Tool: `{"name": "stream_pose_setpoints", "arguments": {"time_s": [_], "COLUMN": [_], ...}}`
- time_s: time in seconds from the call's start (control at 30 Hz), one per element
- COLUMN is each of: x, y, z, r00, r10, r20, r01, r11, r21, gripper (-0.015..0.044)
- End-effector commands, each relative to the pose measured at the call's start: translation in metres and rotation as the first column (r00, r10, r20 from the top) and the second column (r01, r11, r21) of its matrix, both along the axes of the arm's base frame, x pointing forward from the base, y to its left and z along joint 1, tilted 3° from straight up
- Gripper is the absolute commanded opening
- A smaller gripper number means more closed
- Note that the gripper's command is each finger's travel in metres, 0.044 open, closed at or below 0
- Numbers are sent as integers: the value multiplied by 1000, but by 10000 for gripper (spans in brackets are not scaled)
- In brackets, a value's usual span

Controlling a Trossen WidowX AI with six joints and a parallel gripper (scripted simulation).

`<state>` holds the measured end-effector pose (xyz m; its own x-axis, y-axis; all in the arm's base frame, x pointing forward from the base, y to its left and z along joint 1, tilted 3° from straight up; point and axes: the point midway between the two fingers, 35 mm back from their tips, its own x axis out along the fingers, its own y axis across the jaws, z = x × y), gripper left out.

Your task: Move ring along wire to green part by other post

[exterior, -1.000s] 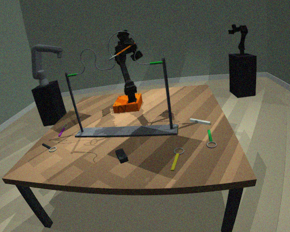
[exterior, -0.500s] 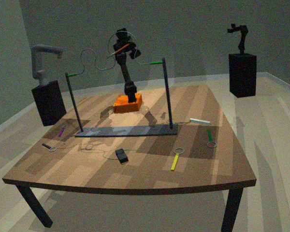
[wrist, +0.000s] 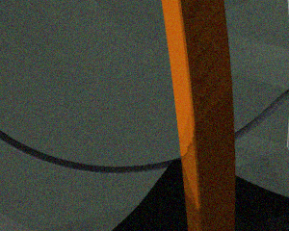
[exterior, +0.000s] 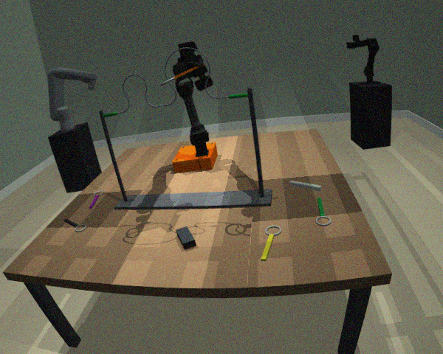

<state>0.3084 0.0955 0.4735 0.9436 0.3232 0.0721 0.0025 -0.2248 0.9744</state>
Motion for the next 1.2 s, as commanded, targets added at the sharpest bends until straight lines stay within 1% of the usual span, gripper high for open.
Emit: {"name": "stream_pose_setpoints", "arguments": {"time_s": [0.0,0.6,1.17], "x": [-1,0,0], "y": [1,2,1], "z": [2,-4,-10], "r00": [1000,999,997], "r10": [2,-15,-37], "r20": [-1,-37,-68], "r01": [-2,6,7], "r11": [999,972,914], "r21": [-51,-235,-405], "gripper": [-150,-150,-150]}}
